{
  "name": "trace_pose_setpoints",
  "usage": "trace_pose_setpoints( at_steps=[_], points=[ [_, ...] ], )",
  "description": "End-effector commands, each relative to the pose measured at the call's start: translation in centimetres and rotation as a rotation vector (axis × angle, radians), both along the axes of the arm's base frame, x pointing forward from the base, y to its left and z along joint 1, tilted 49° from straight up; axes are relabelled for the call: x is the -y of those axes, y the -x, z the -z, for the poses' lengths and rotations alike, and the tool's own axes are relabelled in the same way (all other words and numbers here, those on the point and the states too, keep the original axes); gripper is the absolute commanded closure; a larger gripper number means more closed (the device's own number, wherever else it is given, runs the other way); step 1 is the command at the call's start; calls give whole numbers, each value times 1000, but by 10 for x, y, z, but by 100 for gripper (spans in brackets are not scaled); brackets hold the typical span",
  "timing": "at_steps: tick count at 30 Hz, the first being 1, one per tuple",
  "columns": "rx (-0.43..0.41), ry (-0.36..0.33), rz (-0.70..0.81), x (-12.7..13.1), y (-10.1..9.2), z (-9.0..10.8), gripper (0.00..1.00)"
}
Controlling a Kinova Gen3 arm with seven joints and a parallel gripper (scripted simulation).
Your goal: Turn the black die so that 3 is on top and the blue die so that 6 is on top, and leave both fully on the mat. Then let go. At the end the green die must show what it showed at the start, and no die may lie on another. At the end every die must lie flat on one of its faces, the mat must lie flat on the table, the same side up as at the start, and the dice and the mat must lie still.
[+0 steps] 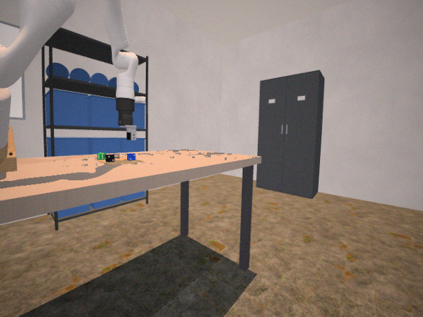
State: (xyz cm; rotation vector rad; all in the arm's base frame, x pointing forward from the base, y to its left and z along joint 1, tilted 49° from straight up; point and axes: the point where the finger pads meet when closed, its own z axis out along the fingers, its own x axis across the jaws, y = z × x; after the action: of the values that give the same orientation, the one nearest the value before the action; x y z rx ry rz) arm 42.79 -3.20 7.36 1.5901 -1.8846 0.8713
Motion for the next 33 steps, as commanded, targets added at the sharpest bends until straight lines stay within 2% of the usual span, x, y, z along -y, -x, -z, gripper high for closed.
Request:
trace_pose_setpoints(
  at_steps=[1, 6, 19, 33],
  points=[
    [2, -2, -3, -4, -1, -3, 0],
    [2, -2, -3, -11, -1, -9, 0],
    [2, -2, -3, -57, 0, -49, 0],
    [2, -2, -3, -65, 1, -56, 0]
  ],
)
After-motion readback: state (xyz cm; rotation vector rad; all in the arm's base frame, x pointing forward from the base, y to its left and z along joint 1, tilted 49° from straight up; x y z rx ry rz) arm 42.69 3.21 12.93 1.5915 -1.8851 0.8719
